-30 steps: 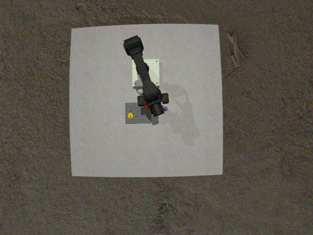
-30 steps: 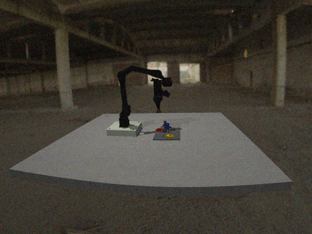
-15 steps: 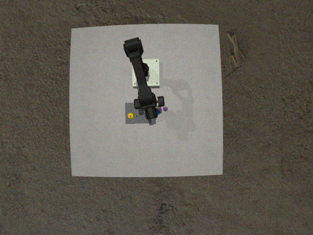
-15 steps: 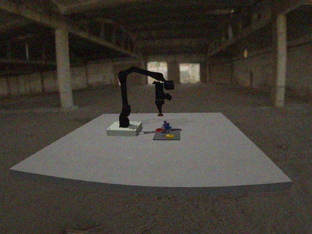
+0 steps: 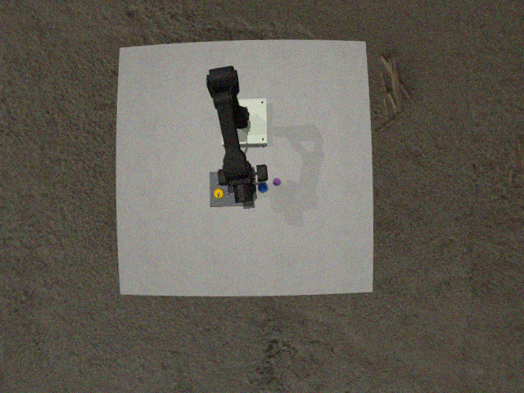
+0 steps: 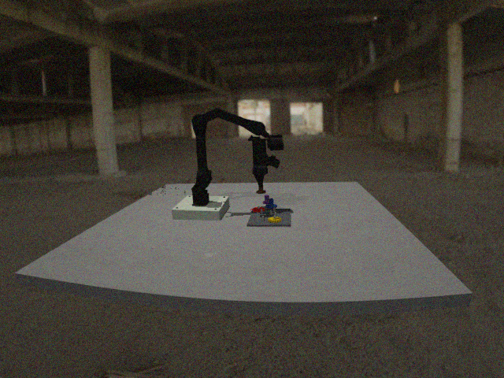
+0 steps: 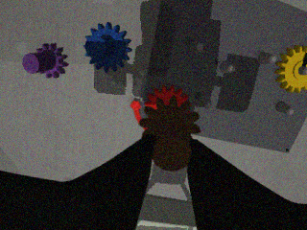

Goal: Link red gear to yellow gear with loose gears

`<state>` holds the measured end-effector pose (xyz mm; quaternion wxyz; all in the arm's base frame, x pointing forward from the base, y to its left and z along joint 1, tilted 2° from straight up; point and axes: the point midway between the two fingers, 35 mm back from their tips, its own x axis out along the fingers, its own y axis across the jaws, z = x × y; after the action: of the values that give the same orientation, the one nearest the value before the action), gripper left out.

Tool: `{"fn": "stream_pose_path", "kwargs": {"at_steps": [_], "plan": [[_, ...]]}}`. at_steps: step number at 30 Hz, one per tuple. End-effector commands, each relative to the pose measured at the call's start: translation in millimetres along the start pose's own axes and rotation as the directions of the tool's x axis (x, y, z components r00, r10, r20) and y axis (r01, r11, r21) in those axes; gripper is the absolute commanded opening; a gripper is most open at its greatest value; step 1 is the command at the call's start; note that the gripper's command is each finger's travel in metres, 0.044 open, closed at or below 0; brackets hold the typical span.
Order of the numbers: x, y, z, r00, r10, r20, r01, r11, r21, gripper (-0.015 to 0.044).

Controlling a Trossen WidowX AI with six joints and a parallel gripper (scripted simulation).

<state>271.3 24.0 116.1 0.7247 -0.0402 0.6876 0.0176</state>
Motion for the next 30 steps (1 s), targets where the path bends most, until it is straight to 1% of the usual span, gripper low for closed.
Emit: {"fn": "stream_pose_path", "kwargs": {"at_steps": [1,19,30], "plan": [[7,-7,-1,1.0,0.001,-0.008,-0.001,1.0,-0.001,0.0],[30,-42,0,1.0,-0.003,-0.007,0.003,1.0,-0.001,0.0],[27,-44,0,1.0,-0.003,-0.007,0.003,1.0,-0.001,0.0]]}}
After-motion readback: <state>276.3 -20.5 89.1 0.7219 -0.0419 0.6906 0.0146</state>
